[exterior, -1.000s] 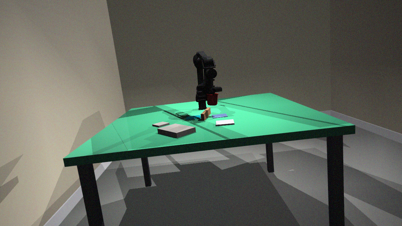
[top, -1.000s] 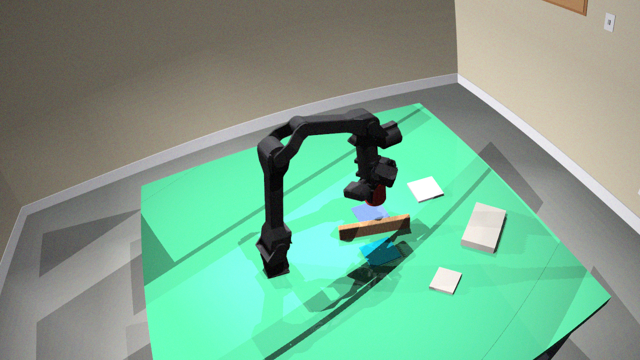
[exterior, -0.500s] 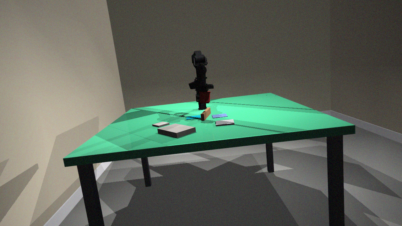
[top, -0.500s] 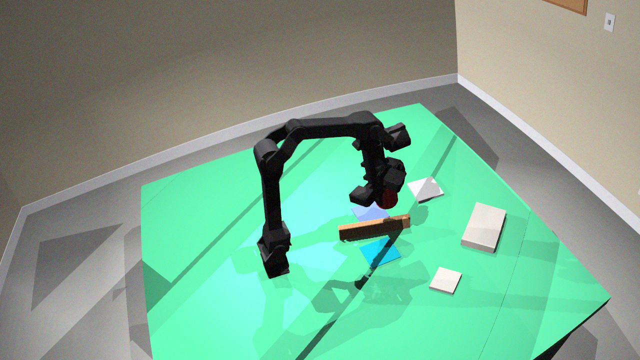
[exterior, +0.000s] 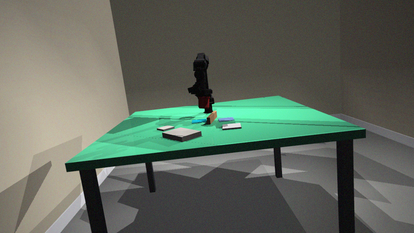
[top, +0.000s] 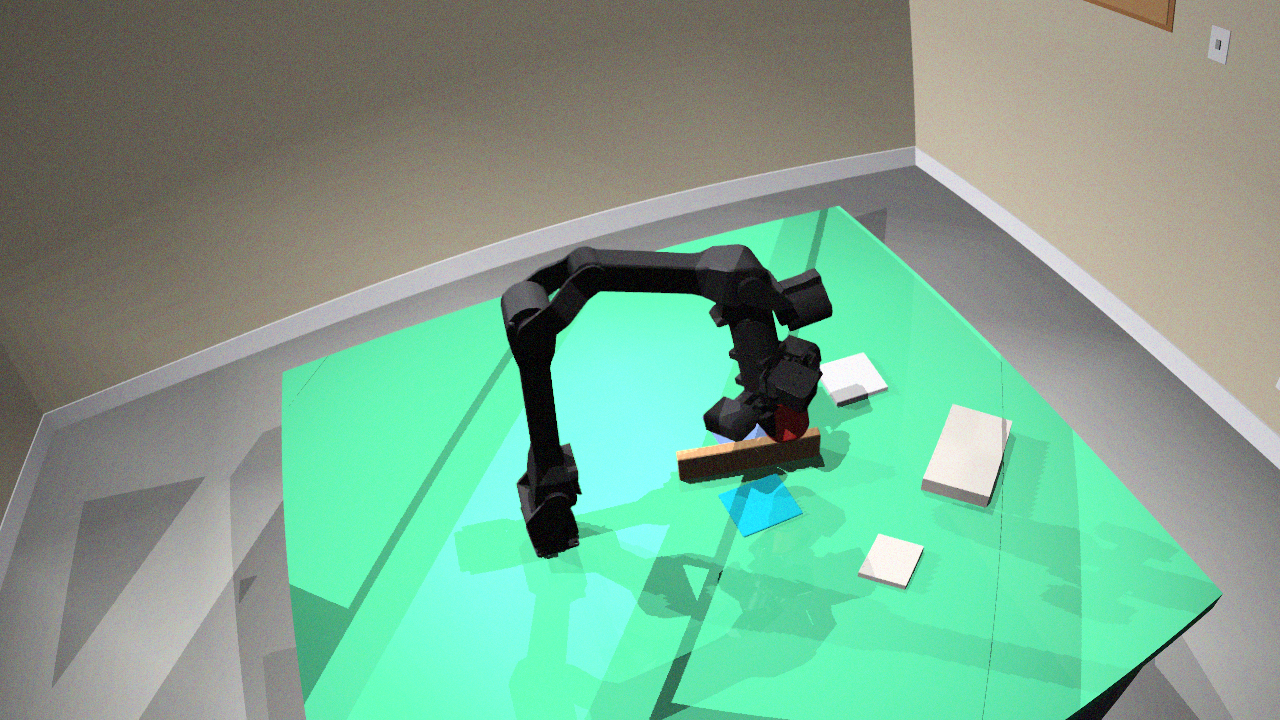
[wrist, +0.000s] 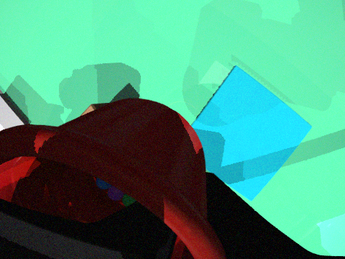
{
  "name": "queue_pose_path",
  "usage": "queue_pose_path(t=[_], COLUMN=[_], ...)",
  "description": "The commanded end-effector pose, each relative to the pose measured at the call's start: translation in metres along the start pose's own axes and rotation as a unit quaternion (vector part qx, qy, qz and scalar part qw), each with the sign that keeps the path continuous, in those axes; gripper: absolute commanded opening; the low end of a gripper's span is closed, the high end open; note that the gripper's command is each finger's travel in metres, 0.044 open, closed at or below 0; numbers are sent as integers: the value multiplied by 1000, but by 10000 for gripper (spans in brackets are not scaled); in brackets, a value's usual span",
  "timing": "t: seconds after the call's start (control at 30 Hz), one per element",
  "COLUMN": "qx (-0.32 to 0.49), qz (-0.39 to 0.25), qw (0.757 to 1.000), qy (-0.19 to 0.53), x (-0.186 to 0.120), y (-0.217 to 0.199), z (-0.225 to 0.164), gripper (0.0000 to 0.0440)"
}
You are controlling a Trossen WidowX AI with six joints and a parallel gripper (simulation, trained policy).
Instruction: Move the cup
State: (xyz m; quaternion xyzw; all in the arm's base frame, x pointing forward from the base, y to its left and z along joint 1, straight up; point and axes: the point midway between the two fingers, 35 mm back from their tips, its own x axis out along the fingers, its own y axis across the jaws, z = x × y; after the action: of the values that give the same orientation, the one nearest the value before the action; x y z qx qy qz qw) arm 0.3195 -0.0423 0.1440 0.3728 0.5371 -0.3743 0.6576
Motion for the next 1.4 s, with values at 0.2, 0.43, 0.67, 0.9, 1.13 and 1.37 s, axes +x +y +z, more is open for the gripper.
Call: queue_pose_path(t=[0.2,0.43,0.67,0.9,1.13,1.37], qx=[18,29,37,44,53,64], qz=[1,-1,-4,-13,-18,11], qw=[1000,1000,999,999,998,998], qy=[-9,-11,-10,-7,-8,-19], x=[14,29,46,61,72,68], y=[-15,-27,-39,-52,-64,-64], z=[11,13,9,2,-1,5], gripper=[0,0,0,2,39,143])
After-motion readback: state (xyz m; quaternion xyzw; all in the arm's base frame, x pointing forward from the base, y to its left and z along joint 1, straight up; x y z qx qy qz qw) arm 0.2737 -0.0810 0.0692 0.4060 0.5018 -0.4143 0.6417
